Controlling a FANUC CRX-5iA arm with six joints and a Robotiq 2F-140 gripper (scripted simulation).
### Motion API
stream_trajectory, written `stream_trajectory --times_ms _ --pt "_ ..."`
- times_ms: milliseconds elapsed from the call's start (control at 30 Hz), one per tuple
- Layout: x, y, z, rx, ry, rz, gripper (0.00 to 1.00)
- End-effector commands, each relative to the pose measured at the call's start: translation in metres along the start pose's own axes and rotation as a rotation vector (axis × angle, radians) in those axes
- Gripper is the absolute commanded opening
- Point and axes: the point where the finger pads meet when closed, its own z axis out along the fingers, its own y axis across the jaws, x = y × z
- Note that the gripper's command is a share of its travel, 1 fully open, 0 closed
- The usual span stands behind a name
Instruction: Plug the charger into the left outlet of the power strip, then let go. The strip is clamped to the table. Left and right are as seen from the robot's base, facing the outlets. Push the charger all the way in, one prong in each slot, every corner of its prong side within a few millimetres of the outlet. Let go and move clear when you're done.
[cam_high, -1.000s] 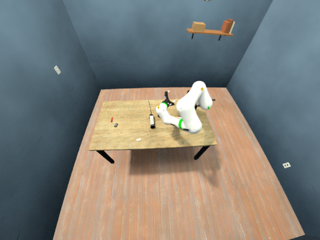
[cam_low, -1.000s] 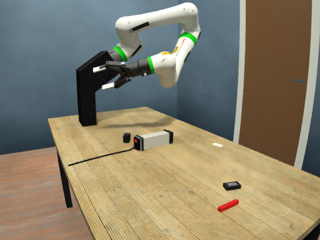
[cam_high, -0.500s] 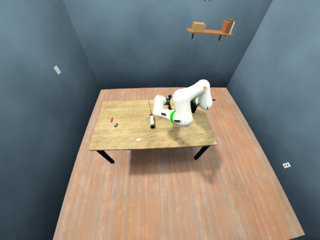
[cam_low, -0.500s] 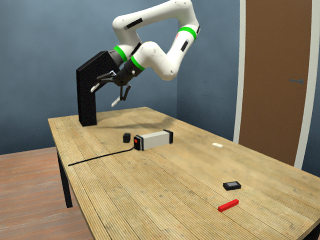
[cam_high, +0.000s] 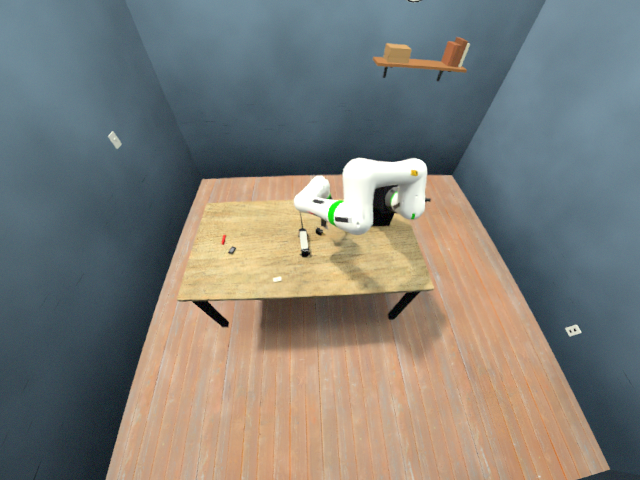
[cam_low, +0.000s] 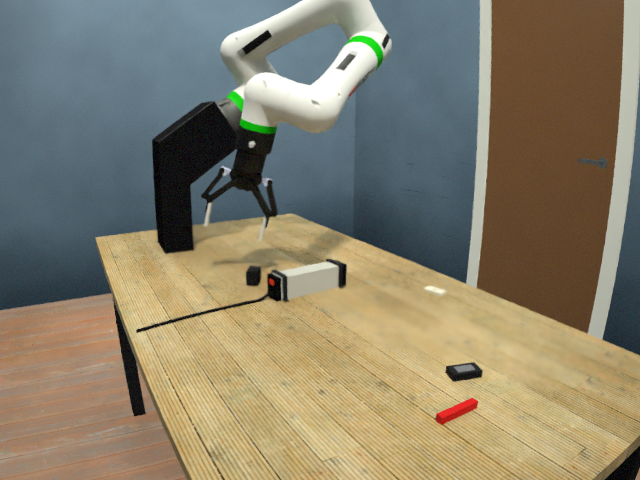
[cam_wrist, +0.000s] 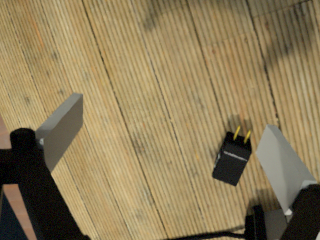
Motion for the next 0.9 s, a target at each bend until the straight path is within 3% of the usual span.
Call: stream_trajectory --times_ms 0,133,367,400,867 --pt "-0.022 0.024 0.005 -0.124 -0.042 0.043 1.00" --pt "-0.057 0.052 -0.004 -0.248 -0.108 0.089 1.00" --pt "-0.063 0.057 -0.006 -0.270 -0.120 0.097 1.00" --pt "-0.063 0.057 -0.006 -0.270 -0.120 0.097 0.38" --pt "-0.063 0.057 -0.006 -0.270 -0.120 0.097 0.38"
